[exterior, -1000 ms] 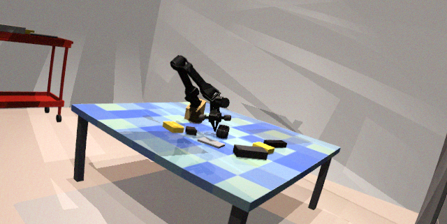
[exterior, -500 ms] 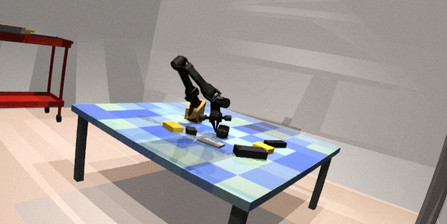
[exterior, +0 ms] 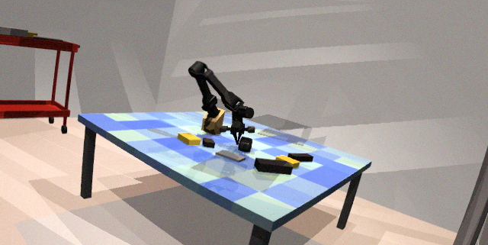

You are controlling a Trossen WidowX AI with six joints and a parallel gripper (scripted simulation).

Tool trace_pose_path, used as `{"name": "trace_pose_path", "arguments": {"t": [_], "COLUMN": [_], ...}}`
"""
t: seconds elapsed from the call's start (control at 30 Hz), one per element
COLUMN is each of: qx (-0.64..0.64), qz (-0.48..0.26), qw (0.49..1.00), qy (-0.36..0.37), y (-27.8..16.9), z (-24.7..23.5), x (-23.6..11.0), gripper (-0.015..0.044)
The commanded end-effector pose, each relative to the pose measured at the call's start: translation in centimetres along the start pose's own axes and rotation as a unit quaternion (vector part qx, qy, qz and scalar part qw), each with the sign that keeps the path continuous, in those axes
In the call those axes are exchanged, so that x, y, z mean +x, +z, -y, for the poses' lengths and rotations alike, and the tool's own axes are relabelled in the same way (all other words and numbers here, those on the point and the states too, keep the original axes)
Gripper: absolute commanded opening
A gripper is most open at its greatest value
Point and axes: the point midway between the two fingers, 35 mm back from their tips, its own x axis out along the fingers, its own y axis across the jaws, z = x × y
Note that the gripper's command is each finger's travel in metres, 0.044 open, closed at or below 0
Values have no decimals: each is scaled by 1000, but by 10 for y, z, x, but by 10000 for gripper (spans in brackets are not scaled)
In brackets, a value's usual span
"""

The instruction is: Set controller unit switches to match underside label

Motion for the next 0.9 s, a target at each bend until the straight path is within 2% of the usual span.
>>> {"name": "trace_pose_path", "arguments": {"t": [0.0, 0.87], "qx": [4, 5], "qz": [-2, -1], "qw": [1000, 1000], "qy": [6, 7], "y": [2, 1], "z": [-11, -44], "x": [2, 9], "gripper": [0, 0]}}
